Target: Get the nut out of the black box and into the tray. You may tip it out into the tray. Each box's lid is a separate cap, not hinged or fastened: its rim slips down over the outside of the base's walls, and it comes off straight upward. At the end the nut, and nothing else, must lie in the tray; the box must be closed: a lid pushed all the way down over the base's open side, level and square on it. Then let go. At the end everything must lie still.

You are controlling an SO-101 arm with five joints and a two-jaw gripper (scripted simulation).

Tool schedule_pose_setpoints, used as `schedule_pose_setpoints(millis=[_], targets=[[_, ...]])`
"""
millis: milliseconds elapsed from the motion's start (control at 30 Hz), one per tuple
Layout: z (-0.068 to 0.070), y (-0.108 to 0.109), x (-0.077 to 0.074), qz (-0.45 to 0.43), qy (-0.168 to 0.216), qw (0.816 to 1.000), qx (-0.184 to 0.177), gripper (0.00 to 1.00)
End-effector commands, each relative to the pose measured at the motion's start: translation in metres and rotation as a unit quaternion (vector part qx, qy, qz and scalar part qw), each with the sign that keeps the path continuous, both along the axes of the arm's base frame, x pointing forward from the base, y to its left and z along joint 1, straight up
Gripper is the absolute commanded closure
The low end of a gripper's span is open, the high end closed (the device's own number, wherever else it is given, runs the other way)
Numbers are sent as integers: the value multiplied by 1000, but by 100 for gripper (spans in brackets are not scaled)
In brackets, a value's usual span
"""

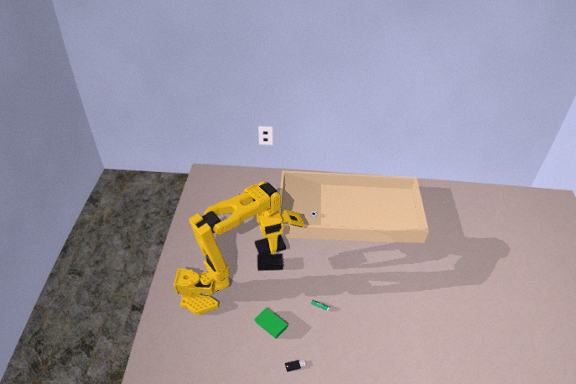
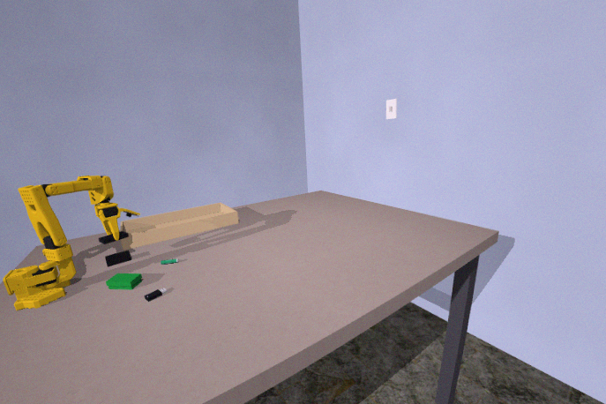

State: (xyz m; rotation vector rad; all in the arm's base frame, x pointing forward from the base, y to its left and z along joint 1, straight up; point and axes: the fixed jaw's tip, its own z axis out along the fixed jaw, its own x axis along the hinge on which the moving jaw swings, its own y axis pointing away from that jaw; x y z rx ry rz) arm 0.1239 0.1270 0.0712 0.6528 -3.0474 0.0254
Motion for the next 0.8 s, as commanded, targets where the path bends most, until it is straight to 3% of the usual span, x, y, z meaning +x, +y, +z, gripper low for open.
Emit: schedule_pose_setpoints(millis=[0, 767], targets=[[6, 4, 2, 1, -11, 1000, 11, 79], [1, 2, 0, 1, -11, 1000, 11, 79]])
